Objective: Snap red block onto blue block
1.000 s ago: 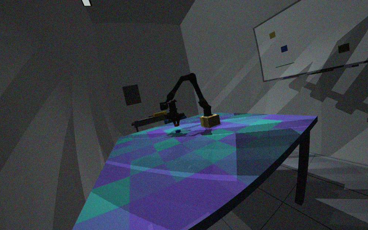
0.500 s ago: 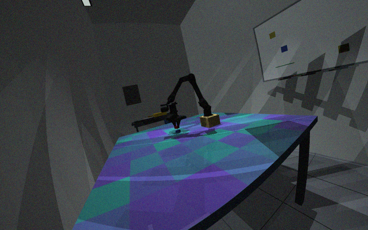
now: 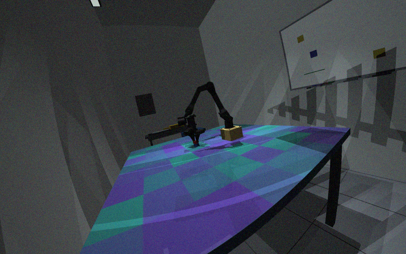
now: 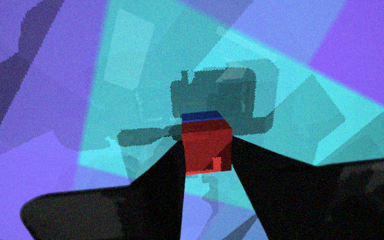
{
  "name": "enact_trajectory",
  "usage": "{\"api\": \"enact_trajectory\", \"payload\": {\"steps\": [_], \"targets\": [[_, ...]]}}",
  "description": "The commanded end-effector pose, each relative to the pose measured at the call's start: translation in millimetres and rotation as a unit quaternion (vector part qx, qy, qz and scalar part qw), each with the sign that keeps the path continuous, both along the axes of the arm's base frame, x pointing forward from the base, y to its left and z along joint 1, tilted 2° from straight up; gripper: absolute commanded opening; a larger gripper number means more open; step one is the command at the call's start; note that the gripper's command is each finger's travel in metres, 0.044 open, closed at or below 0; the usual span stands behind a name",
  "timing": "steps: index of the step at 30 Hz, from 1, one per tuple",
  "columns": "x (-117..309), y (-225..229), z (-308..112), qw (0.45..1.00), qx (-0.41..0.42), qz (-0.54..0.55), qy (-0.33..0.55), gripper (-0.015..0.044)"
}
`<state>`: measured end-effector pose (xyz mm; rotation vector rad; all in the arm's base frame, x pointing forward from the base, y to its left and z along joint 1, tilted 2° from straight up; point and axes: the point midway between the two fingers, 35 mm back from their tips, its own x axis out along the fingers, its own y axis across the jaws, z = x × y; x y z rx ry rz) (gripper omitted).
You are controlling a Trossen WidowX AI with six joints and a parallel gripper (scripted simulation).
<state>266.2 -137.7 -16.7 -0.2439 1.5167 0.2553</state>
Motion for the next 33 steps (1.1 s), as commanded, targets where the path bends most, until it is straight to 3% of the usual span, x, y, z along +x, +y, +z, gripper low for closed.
{"api": "enact_trajectory", "payload": {"steps": [1,33], "targets": [[-0.4,0.2,-2.9,1.000,0.001,0.003,0.002,0.0000],[0.3,-0.2,-10.4,1.000,0.001,0.003,0.002,0.0000]]}}
